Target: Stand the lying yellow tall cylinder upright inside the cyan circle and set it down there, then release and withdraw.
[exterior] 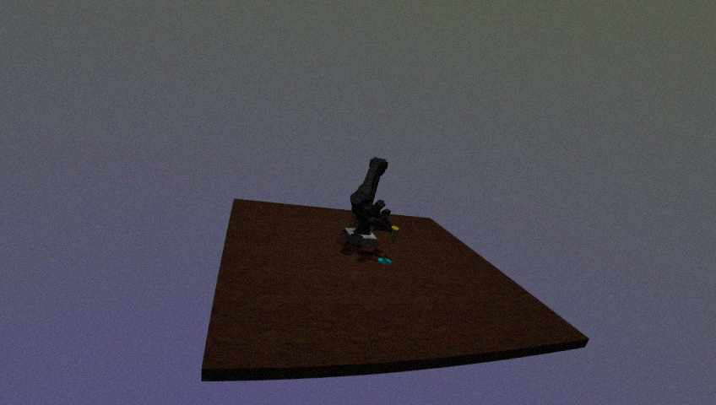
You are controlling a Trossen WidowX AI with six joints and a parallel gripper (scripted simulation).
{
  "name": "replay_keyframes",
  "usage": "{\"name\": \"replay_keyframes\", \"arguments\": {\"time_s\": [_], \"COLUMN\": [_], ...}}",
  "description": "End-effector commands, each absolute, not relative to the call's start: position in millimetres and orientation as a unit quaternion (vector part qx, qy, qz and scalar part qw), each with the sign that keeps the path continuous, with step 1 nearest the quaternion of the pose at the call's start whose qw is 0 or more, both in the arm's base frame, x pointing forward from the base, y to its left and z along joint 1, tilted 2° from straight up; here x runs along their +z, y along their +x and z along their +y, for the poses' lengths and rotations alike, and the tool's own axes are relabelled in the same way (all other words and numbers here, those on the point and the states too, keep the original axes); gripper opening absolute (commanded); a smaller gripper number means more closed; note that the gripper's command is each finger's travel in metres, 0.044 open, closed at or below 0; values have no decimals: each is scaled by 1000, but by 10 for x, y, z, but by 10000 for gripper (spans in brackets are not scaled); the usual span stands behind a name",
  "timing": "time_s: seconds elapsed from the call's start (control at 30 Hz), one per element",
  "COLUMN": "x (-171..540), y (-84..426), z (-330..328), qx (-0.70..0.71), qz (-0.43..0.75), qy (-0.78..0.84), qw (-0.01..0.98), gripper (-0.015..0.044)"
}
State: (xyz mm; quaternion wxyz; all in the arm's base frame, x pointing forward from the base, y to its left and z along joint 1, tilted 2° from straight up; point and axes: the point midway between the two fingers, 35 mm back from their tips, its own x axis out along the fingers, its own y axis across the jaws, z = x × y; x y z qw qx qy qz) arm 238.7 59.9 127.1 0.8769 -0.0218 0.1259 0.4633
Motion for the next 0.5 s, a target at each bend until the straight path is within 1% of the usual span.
{"name": "replay_keyframes", "arguments": {"time_s": [0.0,0.47], "x": [1273,1294], "y": [2353,2244], "z": [597,573], "qx": [466,472], "qz": [113,69], "qy": [-22,-26], "qw": [877,879], "gripper": [105,105]}}
